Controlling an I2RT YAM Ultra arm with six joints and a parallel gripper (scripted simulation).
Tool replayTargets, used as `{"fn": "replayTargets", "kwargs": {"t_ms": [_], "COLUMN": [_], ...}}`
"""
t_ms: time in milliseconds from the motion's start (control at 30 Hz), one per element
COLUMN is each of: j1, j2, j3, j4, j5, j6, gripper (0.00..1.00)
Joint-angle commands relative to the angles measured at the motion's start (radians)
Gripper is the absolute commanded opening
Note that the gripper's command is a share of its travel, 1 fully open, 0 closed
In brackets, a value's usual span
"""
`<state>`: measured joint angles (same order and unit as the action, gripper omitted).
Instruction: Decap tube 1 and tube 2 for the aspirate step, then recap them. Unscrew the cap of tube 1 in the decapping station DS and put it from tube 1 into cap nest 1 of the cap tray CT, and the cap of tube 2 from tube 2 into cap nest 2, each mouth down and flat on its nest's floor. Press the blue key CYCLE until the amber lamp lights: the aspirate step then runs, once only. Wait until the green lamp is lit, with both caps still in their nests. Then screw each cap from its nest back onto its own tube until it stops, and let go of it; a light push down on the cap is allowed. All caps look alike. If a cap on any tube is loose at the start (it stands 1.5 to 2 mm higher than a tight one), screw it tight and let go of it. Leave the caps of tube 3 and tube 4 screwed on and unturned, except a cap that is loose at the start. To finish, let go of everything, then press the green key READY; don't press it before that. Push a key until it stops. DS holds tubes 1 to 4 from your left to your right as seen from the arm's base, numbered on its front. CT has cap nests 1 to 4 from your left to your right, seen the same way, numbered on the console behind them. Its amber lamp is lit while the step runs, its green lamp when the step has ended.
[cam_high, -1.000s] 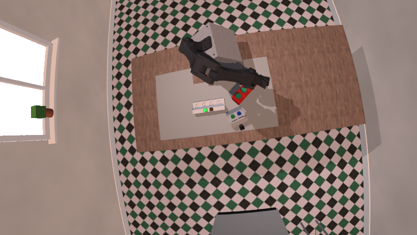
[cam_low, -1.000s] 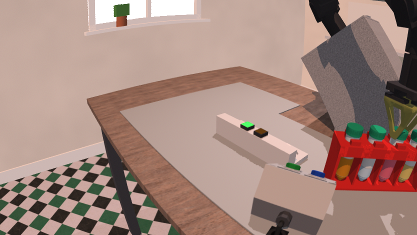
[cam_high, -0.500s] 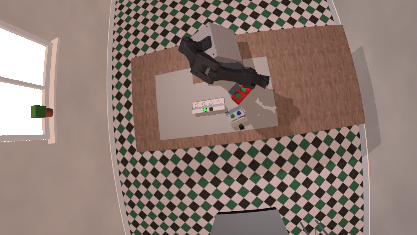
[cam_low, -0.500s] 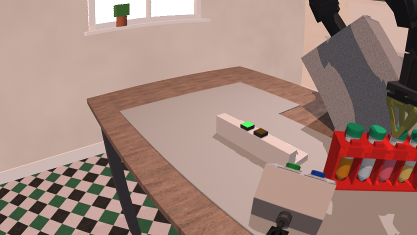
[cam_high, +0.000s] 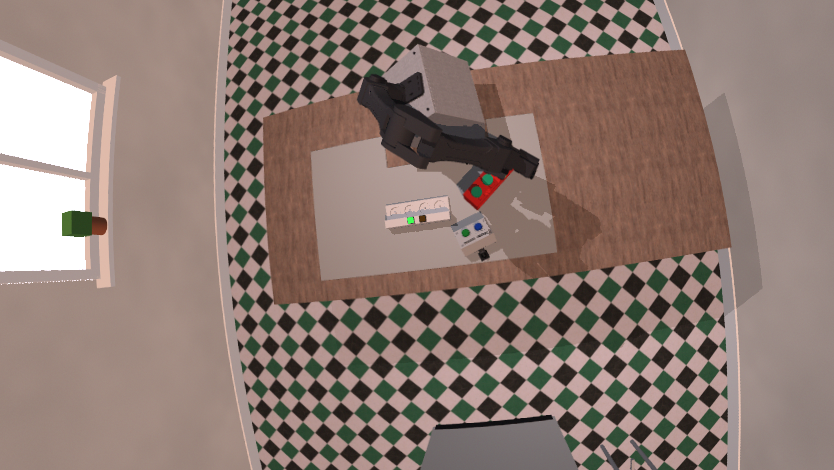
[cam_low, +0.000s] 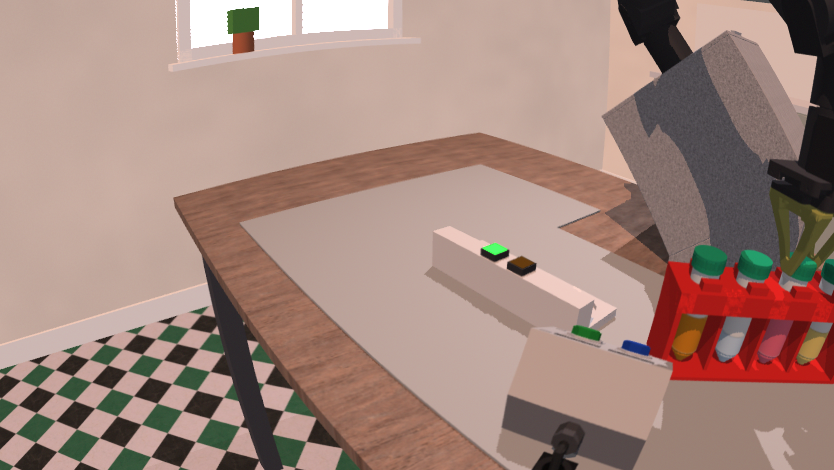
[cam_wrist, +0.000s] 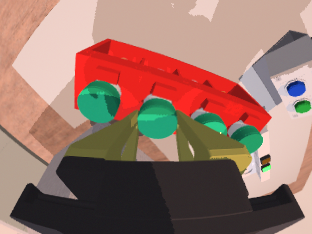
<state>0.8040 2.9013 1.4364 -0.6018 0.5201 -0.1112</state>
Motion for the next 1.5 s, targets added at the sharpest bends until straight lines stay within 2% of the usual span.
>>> {"fn": "replayTargets", "kwargs": {"t_ms": [0,200,267,400,600,633,1033,1333,1400,1467], "j1": [0.004,0.003,0.003,0.003,0.003,0.003,0.003,0.005,0.005,0.005], "j2": [-0.007,-0.007,-0.007,-0.006,-0.006,-0.006,-0.006,-0.008,-0.008,-0.008], "j3": [0.002,0.001,0.001,0.001,0.002,0.002,0.002,0.002,0.002,0.002], "j4": [0.004,0.005,0.005,0.005,0.005,0.005,0.005,0.001,0.001,0.001], "j5": [0.0,0.0,0.0,0.001,0.0,0.0,0.0,0.0,0.0,0.0], "j6": [0.16,0.359,0.359,0.493,0.511,0.511,0.511,0.153,0.153,0.073], "gripper": [0.0,0.0,0.0,0.0,0.0,0.49,0.49,0.49,0.49,0.49]}}
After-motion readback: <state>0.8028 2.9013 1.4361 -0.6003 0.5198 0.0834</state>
